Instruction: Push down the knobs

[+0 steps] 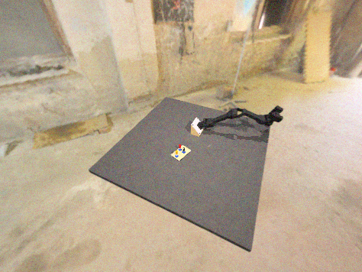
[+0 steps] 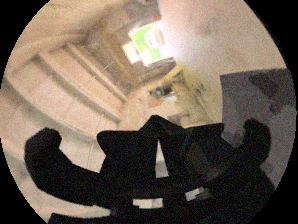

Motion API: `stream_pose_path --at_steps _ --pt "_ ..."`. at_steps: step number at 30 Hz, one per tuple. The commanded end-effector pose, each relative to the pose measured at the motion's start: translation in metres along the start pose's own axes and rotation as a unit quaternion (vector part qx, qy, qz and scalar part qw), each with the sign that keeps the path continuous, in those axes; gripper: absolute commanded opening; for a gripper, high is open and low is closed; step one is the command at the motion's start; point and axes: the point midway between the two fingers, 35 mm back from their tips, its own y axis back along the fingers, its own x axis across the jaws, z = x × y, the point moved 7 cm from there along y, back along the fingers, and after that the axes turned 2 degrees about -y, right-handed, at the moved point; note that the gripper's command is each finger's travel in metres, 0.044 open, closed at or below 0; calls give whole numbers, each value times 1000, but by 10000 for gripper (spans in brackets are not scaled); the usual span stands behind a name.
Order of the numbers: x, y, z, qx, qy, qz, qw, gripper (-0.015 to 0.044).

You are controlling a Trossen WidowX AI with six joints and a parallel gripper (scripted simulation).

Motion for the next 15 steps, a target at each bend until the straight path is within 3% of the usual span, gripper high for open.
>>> stream_pose_path --at_steps 1,15 --pt "-10 19 15 -41 3 -22 999 0" --pt "-41 109 64 -194 4 -110 975 0"
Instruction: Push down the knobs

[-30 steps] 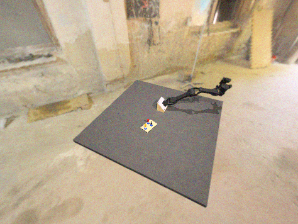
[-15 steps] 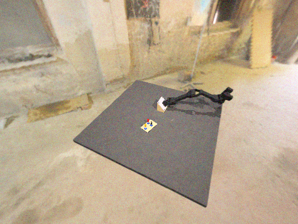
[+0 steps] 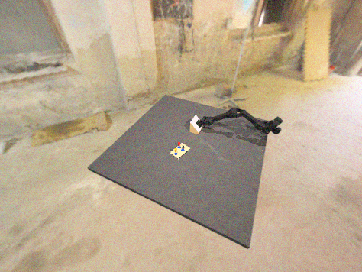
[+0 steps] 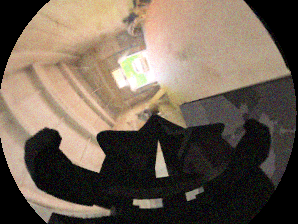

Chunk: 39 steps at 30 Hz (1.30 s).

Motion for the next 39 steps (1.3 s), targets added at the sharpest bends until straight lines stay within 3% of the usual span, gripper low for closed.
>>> stream_pose_path --at_steps 1,17,39 --pt "-10 18 16 -39 2 -22 999 0" --pt "-40 111 68 -183 12 -115 976 0" --pt "-92 295 93 -406 -89 -249 875 0"
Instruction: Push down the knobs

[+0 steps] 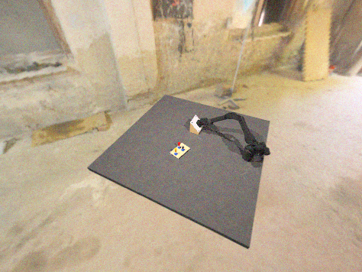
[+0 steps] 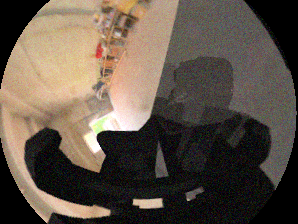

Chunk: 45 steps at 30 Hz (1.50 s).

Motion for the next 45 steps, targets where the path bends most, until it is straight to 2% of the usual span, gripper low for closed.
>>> stream_pose_path --at_steps 1,13,23,34,45 --pt "-17 17 20 -35 -18 -24 999 0" --pt "-79 84 78 -156 -82 -104 979 0" --pt "-142 146 109 -223 -194 -165 941 0" --pt "-204 227 120 -295 -292 -208 886 0" --pt "-265 312 105 -347 -449 -227 791 0"
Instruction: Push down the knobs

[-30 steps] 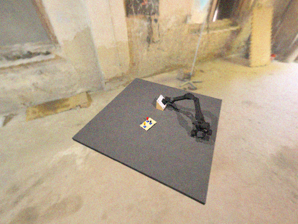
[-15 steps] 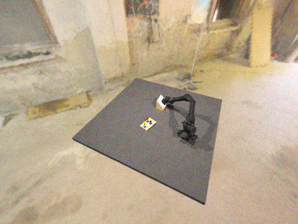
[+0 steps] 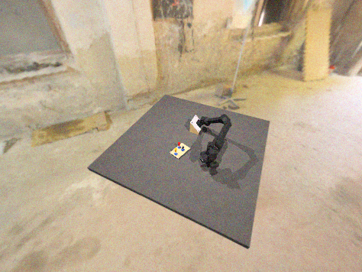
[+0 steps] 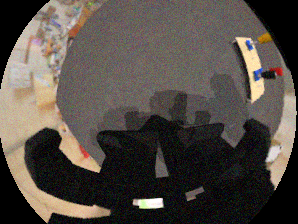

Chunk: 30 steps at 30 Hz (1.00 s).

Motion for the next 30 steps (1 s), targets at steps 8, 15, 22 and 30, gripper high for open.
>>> stream_pose_path --at_steps 8,15,22,30 --pt "-61 33 69 -33 -173 -52 983 0" --pt "-106 58 102 -40 -286 -79 954 0" --pt "-152 84 125 -36 -396 -99 912 0" --pt "-204 115 139 -18 -515 -113 850 0"
